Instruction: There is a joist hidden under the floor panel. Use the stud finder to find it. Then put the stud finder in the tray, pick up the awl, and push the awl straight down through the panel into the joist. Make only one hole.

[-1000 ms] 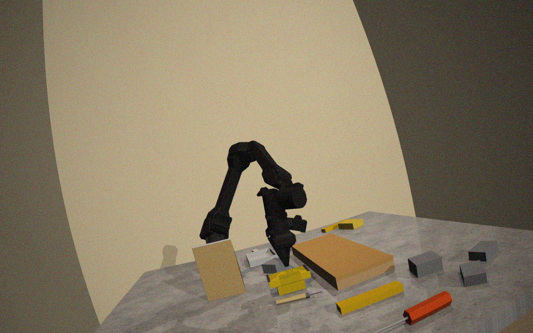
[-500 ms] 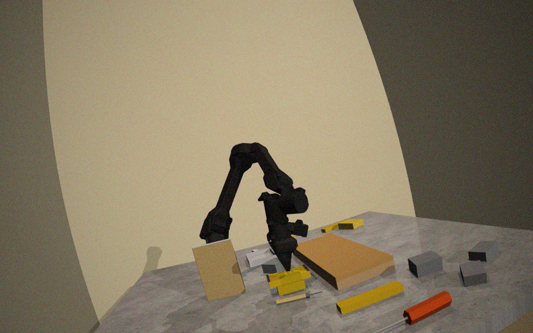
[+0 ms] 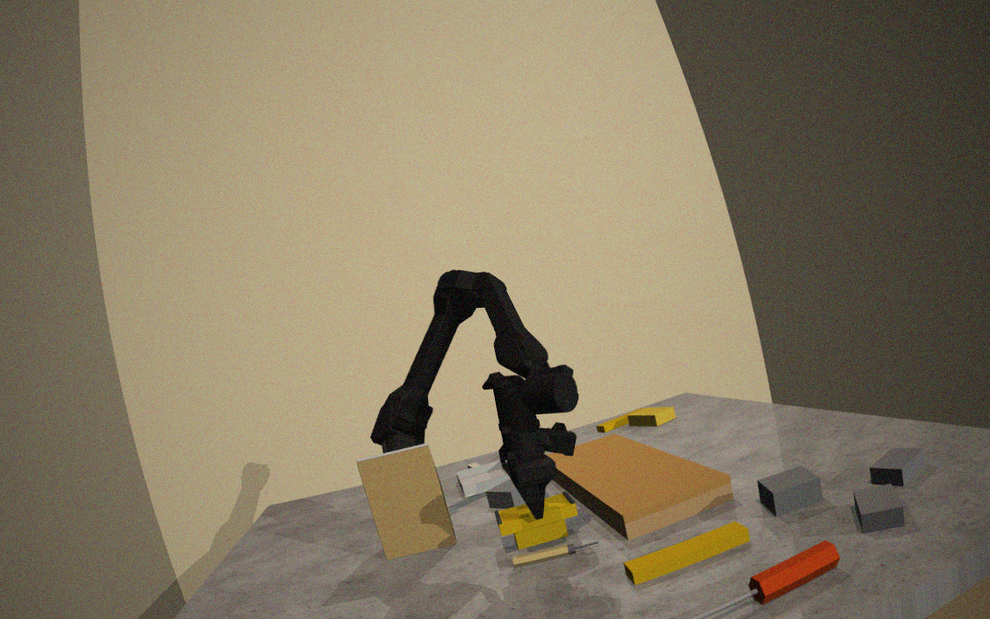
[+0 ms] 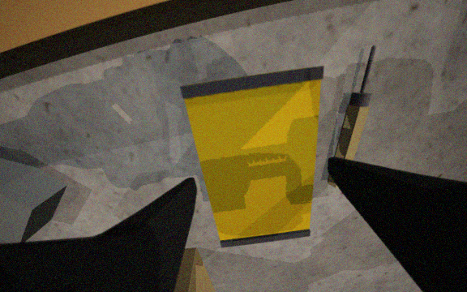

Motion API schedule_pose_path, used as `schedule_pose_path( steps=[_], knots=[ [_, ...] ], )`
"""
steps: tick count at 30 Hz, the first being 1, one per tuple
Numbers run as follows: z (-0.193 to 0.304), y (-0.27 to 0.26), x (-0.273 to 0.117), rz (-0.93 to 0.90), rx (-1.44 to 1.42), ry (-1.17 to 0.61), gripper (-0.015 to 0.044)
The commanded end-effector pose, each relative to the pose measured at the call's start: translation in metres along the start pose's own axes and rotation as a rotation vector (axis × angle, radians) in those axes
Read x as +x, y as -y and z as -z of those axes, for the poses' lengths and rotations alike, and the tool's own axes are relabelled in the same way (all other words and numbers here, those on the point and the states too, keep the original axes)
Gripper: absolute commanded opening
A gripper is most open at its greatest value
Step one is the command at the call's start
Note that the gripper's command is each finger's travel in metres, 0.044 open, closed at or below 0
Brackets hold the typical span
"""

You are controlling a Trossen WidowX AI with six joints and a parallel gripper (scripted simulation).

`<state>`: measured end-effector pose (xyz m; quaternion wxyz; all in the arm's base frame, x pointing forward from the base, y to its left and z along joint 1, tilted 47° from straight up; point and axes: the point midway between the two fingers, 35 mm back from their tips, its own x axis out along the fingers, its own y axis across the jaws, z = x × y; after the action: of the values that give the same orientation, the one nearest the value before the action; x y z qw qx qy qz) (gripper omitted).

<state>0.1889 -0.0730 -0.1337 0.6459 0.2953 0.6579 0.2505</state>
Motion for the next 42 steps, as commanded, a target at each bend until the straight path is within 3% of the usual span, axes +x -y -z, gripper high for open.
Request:
schedule_pose_path(
  steps=[1,5,8,20,31,42],
  knots=[
    [0.002,-0.001,0.009,-0.011,0.011,-0.003,0.0440],
    [0.002,-0.002,0.013,-0.012,0.011,-0.003,0.0440],
    [0.002,-0.002,0.013,-0.012,0.011,-0.003,0.0361],
    [0.002,-0.002,0.013,-0.012,0.011,-0.003,0.0281],
    [0.003,-0.001,-0.005,-0.010,0.011,-0.003,0.0000],
    [0.004,-0.001,-0.022,-0.010,0.011,-0.004,0.0000]
  ],
)
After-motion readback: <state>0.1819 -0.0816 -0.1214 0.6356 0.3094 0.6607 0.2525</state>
